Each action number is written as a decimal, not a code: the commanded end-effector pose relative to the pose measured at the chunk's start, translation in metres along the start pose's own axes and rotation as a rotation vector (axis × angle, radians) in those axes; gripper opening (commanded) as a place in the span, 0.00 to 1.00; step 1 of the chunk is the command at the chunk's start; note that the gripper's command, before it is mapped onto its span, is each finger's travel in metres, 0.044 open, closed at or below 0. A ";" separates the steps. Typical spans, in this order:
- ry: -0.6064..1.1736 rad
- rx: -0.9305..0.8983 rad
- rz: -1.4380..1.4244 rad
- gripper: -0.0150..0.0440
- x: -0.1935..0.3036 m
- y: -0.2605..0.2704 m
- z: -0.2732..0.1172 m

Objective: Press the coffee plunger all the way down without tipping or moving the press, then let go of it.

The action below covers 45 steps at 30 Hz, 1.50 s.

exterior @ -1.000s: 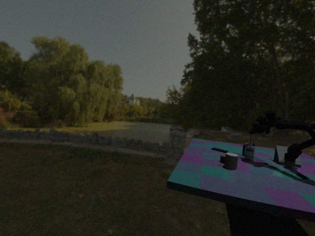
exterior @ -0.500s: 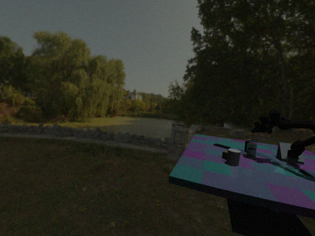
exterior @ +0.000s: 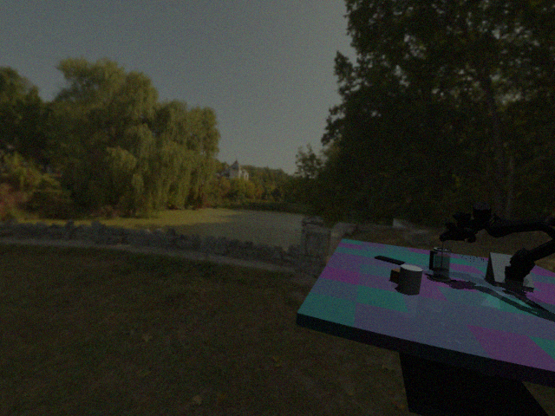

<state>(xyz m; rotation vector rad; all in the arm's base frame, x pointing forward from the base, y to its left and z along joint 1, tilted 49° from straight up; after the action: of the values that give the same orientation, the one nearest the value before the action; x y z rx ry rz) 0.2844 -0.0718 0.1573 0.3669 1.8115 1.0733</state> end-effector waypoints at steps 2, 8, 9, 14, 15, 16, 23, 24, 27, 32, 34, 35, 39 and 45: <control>0.043 -0.012 0.051 0.47 0.019 -0.002 0.010; 0.043 -0.012 0.051 0.47 0.017 -0.003 0.012; 0.043 -0.012 0.051 0.47 0.017 -0.003 0.012; 0.043 -0.012 0.051 0.47 0.016 -0.004 0.012; 0.043 -0.012 0.051 0.47 0.016 -0.004 0.012; 0.043 -0.012 0.051 0.47 0.016 -0.004 0.012; 0.043 -0.013 0.050 0.47 0.015 -0.005 0.012; 0.043 -0.013 0.050 0.47 0.015 -0.005 0.012; 0.043 -0.012 0.050 0.47 0.015 -0.006 0.013; 0.043 -0.012 0.050 0.47 0.015 -0.006 0.013; 0.043 -0.012 0.050 0.47 0.015 -0.007 0.013; 0.043 -0.012 0.050 0.47 0.015 -0.007 0.013; 0.043 -0.012 0.050 0.47 0.014 -0.007 0.013; 0.043 -0.012 0.050 0.47 0.014 -0.008 0.013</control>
<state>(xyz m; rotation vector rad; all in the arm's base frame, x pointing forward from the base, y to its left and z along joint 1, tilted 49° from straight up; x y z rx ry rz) 0.2893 -0.0630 0.1432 0.3835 1.8332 1.1175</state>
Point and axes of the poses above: the point midway between the two fingers, 35 mm back from their tips, its own z axis out along the fingers, its own y axis across the jaws, x = y × z, the point moved 3 cm from there along -z, back along the fingers, and after that the axes turned 10 degrees about z, right-handed, at the moved point
